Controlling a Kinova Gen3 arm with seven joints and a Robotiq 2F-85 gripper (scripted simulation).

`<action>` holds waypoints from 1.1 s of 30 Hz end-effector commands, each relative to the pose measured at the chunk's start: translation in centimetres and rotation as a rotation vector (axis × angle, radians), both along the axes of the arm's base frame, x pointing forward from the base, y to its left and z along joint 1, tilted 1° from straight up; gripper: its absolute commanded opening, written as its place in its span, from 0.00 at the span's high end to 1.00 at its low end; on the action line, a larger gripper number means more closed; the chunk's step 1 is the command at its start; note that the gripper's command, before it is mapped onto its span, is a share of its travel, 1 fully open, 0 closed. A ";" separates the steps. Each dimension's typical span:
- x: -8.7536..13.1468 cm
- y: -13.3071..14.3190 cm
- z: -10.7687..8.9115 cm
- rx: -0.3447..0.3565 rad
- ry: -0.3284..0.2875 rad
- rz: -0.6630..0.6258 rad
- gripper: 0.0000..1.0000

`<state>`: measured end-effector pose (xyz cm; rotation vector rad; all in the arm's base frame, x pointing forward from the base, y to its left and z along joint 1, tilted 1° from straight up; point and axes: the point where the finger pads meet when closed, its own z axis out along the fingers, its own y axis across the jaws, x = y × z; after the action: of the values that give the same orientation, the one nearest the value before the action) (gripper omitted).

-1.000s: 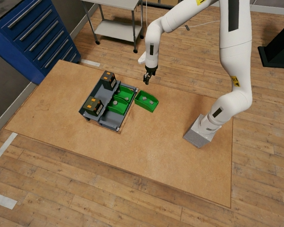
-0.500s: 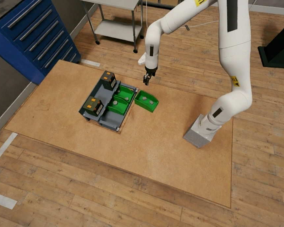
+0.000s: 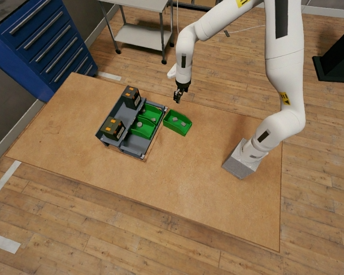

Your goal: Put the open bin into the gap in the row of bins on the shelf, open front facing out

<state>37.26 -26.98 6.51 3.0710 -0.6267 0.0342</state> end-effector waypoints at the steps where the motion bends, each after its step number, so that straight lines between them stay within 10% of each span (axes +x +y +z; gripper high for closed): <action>1: 0.0 0.0 0.1 -0.001 -0.001 0.000 0.00; 7: 0.0 0.0 0.1 -0.001 -0.001 0.000 0.00; 12: 0.2 -0.1 -5.4 -0.001 -0.001 0.000 0.00; 24: 0.2 -0.1 -5.4 -0.001 -0.001 0.000 0.00; 33: 0.2 -0.2 -9.8 -0.001 -0.001 0.000 0.00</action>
<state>37.37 -27.25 -3.23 3.0687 -0.6284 0.0346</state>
